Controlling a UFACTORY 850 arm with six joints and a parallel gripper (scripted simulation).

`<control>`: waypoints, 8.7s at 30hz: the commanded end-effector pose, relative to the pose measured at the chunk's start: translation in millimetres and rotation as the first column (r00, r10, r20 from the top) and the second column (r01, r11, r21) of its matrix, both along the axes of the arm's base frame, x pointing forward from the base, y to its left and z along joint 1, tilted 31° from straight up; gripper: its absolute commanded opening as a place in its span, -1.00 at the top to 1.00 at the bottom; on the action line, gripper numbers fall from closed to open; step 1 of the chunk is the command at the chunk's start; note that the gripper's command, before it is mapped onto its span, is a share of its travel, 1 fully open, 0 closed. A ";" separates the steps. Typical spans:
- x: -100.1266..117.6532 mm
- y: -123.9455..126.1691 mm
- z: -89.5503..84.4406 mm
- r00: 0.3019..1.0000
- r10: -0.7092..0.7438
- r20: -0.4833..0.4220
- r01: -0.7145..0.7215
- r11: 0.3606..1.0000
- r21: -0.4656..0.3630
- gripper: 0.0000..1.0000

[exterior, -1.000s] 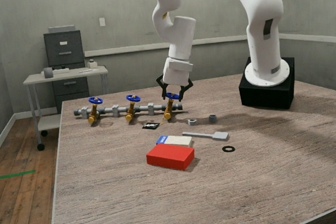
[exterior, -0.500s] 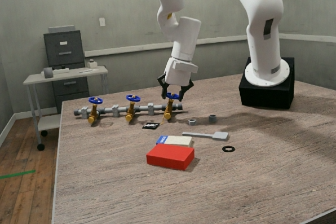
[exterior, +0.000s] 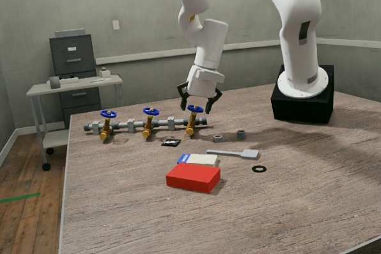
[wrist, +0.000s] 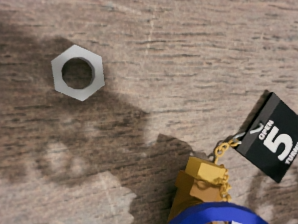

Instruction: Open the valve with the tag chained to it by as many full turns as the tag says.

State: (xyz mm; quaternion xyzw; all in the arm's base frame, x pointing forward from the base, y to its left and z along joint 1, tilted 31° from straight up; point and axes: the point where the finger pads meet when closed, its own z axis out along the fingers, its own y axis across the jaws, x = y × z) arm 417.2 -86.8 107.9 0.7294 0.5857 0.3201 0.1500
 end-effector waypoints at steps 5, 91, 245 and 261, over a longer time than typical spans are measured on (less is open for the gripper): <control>0.2 -0.2 0.3 1.000 0.000 0.001 0.000 1.000 0.000 -1.00; 0.2 -0.3 0.3 -0.164 0.069 -0.984 0.329 -0.937 -0.120 -1.00; 0.2 -0.2 0.3 1.000 0.000 0.001 0.000 1.000 0.000 -1.00; 0.3 -0.2 0.3 0.992 -0.122 -0.031 0.125 0.987 0.104 -1.00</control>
